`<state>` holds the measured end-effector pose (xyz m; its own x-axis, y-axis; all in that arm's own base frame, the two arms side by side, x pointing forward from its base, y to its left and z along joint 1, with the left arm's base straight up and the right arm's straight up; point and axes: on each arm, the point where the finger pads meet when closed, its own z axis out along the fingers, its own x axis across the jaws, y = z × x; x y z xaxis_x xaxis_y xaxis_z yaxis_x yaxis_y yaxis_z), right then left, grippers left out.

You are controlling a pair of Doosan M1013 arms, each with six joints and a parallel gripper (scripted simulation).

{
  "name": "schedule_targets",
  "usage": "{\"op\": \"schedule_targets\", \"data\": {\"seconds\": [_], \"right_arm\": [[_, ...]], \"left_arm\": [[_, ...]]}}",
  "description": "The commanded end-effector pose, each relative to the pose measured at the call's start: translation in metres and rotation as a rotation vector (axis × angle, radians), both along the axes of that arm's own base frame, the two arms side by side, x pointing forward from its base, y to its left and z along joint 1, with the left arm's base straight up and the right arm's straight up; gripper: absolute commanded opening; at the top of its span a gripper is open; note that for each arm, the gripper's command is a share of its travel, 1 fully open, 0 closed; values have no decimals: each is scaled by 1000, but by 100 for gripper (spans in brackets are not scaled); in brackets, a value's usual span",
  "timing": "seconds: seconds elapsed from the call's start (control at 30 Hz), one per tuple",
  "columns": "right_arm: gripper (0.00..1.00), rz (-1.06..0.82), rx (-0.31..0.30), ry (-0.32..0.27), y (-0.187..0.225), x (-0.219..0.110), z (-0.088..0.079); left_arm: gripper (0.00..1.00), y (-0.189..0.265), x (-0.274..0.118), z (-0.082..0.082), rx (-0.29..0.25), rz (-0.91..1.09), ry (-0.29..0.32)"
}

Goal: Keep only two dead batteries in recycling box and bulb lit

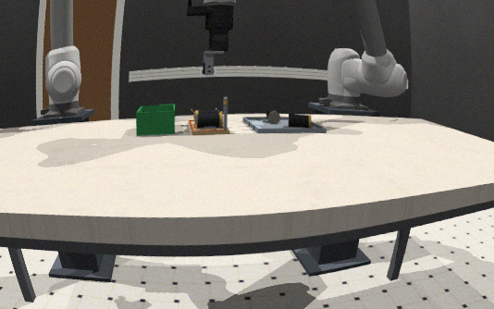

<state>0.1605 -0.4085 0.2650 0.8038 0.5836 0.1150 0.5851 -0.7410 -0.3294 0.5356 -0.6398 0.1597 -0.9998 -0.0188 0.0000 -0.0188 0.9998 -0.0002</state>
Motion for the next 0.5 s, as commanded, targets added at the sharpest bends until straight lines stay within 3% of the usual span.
{"op": "schedule_targets", "data": {"seconds": [0.0, 0.07, 0.1, 0.23, 0.47], "right_arm": [[100, -225, 16, 44, 34, -61, 5], [100, -225, 16, 44, 34, -61, 5], [100, -273, 22, 54, 49, -83, 6], [100, -428, 41, 88, 78, -108, 5], [100, -561, 60, 117, 103, -127, 4]], "left_arm": [[100, 0, 0, 1, -2, 0, -1], [100, 0, 0, 1, -2, 0, -1], [100, 0, 0, 1, -2, 0, -1], [100, 0, 0, 1, -2, 0, -1], [100, 0, 0, 1, -2, 0, -1]]}}
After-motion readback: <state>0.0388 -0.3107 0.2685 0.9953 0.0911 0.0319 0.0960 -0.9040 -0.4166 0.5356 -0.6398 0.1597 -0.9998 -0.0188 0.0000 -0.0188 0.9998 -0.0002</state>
